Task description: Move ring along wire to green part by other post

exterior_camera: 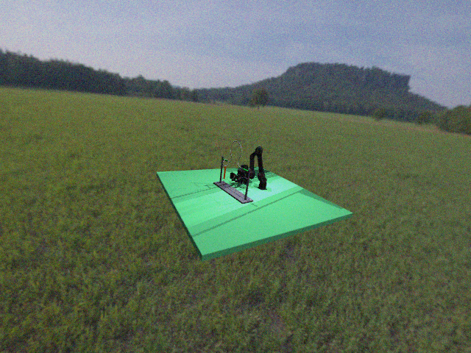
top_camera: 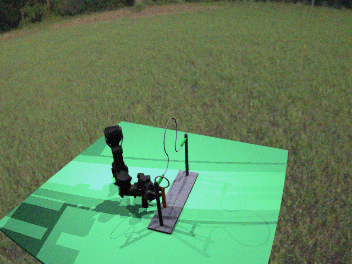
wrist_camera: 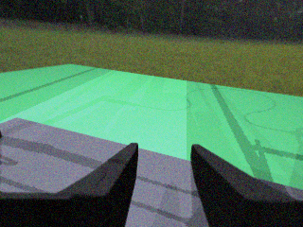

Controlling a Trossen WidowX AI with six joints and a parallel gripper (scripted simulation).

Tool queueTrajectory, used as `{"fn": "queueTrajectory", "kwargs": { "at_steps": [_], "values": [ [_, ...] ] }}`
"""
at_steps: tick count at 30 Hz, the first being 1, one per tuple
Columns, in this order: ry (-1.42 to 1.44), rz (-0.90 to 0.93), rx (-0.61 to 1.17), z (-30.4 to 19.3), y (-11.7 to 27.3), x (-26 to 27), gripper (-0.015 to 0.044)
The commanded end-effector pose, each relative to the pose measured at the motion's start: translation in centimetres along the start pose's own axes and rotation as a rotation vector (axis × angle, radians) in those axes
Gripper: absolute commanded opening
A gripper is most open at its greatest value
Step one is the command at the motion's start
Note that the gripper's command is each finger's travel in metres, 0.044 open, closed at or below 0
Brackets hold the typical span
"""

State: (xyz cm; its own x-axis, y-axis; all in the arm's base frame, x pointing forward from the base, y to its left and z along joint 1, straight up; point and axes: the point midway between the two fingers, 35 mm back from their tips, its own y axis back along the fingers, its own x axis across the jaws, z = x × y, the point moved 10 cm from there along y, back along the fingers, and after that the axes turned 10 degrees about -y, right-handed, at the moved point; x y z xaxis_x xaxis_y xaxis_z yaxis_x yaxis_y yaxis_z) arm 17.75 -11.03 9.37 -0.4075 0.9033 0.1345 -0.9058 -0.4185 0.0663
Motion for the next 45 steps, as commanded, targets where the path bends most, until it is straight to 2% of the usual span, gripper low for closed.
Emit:
{"fn": "queueTrajectory", "kwargs": {
  "at_steps": [1,14,30,45],
  "values": [
    [-0.012,-0.071,-0.001,-0.9,1.9,-0.9,0.0160],
    [0.012,-0.332,-0.021,-3.5,8.0,-3.2,0.0160],
    [-0.047,-0.332,-0.036,1.6,3.6,-4.1,0.0160],
    [-0.047,-0.332,-0.035,1.8,2.2,-4.8,0.0160]
  ]
}}
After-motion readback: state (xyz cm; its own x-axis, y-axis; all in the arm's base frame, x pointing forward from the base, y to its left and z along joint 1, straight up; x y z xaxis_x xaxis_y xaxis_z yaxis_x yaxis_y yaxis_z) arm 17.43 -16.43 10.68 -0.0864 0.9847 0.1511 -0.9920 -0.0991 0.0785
